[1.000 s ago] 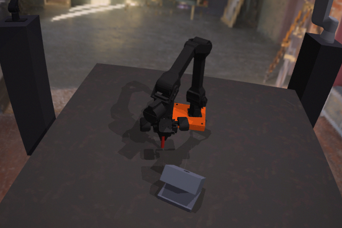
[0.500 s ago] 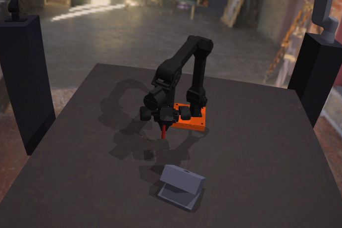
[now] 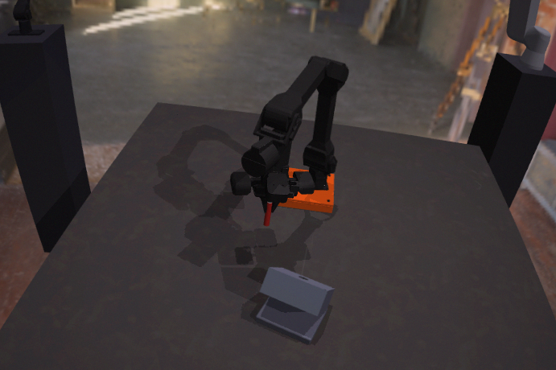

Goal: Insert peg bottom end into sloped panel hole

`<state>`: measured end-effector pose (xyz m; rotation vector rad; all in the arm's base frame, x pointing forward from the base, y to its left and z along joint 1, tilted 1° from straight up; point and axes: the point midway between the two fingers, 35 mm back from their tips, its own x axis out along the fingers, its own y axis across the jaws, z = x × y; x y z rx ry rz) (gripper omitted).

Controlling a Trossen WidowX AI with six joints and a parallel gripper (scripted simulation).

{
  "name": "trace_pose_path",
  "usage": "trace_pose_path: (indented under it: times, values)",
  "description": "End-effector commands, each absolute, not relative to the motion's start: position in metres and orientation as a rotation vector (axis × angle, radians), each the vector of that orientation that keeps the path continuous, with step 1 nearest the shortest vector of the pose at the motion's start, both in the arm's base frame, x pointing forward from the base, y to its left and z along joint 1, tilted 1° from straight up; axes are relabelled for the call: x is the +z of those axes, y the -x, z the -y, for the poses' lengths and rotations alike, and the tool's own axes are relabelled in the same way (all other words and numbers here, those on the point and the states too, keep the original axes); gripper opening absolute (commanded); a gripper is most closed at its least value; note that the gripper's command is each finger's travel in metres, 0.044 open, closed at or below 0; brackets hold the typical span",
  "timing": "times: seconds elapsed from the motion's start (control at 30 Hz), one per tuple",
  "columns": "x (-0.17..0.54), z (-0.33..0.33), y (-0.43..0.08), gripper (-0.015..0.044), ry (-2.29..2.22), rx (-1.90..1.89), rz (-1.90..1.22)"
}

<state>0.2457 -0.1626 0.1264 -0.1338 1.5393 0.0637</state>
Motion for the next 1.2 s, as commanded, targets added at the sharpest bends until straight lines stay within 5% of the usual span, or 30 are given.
trace_pose_path:
  times: [0.0,1.17]
  values:
    - [0.129,0.160,-0.249,0.0000,0.185,0.072,-1.523]
    - [0.139,0.133,-0.282,0.0000,0.541,0.149,-1.392]
